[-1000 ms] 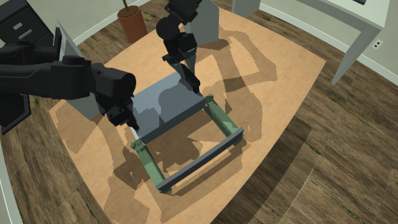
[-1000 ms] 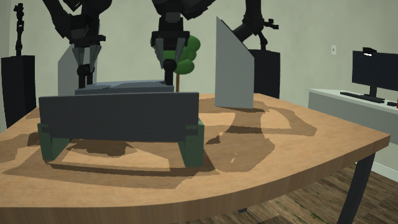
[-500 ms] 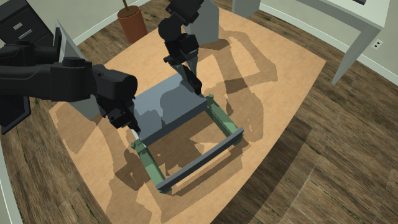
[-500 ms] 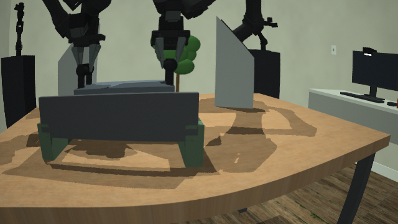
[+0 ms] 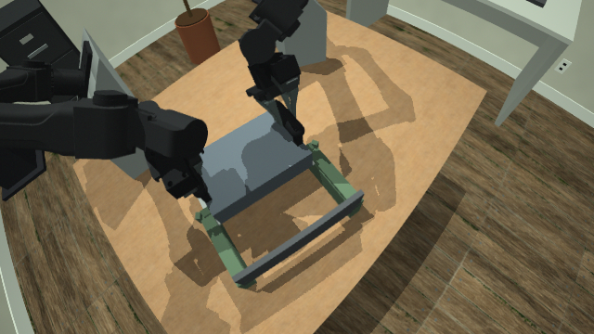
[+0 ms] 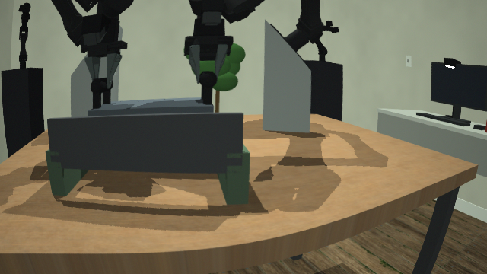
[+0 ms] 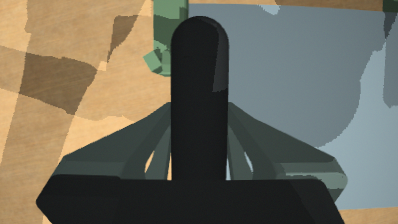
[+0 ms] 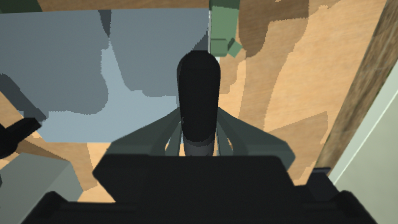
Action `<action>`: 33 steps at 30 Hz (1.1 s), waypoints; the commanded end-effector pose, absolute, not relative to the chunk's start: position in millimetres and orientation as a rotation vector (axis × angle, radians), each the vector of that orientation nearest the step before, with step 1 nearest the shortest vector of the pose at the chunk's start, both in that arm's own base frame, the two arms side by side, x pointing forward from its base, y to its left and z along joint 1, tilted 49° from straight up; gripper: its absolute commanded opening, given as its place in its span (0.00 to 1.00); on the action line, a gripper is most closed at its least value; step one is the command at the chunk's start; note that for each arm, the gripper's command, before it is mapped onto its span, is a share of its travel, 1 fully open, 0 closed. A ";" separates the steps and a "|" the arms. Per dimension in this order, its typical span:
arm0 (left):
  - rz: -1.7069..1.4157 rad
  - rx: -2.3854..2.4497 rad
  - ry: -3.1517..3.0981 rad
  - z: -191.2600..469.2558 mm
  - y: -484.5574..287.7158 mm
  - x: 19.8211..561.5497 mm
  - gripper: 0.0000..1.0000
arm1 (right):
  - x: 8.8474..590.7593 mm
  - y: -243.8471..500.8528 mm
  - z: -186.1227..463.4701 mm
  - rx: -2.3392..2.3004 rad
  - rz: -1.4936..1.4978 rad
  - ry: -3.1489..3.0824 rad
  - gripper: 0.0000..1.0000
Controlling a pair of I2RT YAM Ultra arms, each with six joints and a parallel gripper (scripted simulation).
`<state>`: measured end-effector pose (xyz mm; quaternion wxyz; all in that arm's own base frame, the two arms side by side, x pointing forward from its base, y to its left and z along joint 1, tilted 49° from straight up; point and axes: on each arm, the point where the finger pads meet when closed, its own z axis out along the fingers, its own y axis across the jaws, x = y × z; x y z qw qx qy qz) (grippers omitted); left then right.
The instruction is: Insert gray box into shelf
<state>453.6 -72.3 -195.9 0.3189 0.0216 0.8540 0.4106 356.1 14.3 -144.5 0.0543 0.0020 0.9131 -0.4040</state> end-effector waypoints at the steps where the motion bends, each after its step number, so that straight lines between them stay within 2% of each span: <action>1: 1.045 0.043 2.160 -169.5 -99.6 477.9 0.14 | 383.3 42.4 -133.0 -0.008 -1.136 2.723 0.14; 33: 1.064 0.064 2.175 -162.4 -96.4 501.6 0.14 | 408.6 43.2 -126.0 -0.008 -1.161 2.714 0.14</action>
